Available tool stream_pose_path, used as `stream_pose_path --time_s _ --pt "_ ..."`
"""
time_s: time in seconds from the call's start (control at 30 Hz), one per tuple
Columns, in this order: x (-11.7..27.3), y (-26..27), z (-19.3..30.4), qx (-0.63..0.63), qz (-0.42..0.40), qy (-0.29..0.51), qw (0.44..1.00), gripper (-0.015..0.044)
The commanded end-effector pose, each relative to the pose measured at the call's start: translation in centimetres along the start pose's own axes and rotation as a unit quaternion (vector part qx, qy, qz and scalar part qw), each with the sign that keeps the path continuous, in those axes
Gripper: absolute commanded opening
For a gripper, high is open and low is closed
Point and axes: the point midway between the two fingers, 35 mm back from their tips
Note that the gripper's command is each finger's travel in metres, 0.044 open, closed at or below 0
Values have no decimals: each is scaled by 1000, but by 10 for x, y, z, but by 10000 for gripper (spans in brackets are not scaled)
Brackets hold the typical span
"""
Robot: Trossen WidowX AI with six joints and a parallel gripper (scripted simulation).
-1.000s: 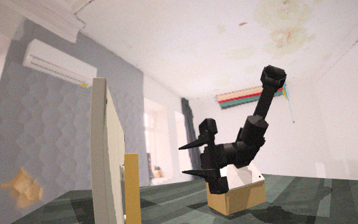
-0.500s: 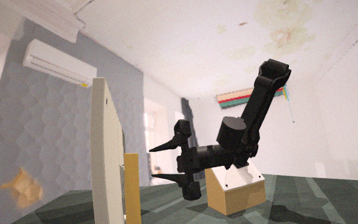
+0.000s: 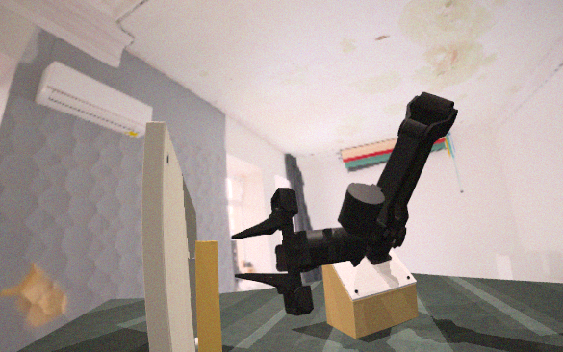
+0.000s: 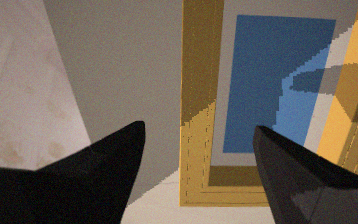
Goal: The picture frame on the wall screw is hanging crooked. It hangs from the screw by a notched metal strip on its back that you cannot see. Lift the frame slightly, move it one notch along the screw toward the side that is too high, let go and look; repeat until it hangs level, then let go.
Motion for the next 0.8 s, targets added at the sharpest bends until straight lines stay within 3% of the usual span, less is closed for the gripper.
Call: stream_pose_path --time_s 0.0,0.77 --pt "-5 0 2 1 0 3 1000 260" --pt "-38 1 2 1 0 4 1000 260"
Point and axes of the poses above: the point midway between the two fingers, 35 mm back from their tips, its own x axis back along the fingers, its own y axis across the jaws, z = x × y, and after that the axes turned 2 degrees about x, right-handed
